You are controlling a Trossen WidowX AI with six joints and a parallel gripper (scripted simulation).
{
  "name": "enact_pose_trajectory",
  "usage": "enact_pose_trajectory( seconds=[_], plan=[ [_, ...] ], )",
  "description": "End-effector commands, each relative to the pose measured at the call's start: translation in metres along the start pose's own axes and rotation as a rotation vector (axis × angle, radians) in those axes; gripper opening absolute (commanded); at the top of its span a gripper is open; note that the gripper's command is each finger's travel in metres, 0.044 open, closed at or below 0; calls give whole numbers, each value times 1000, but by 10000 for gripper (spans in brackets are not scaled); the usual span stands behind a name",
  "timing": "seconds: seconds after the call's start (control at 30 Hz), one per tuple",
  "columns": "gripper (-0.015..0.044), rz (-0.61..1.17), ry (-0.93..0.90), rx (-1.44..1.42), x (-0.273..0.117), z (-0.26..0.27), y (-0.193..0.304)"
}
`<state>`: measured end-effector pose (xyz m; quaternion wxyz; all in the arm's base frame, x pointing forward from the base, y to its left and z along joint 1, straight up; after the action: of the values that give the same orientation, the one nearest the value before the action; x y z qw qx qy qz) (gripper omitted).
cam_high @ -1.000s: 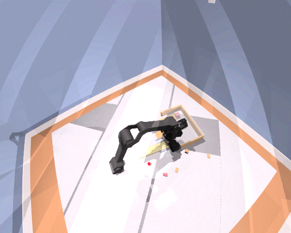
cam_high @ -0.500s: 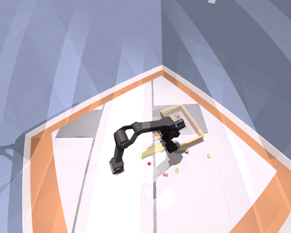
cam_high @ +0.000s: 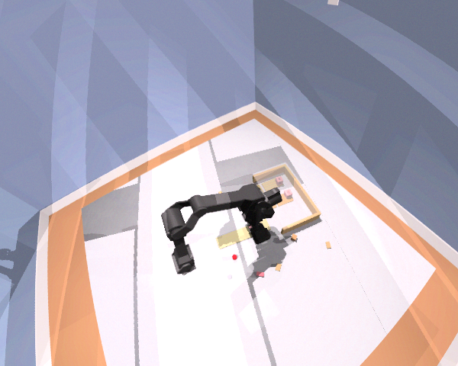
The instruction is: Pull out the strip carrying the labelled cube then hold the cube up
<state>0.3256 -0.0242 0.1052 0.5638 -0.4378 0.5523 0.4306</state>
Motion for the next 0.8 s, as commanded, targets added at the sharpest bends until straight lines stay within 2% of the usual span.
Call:
enact_pose_trajectory(
  seconds=[0.0, 0.2, 0.47, 0.77],
  plan=[
    [0, -11, -3, -3, -3, -2, 11],
    [0, -10, -3, -3, -3, -4, 24],
    [0, -11, -3, -3, -38, -4, 25],
    [0, -11, -3, -3, -39, -4, 25]
  ],
)
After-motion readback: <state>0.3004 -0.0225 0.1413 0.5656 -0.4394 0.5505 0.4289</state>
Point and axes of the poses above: the point midway between the two fingers, 35 mm back from their tips, its own x axis out along the fingers, its own z axis across the jaws, y = z × x, the point moved 1 cm from there along -x, back along the fingers, and after that the axes turned 6 degrees about x, right-handed, at the moved point
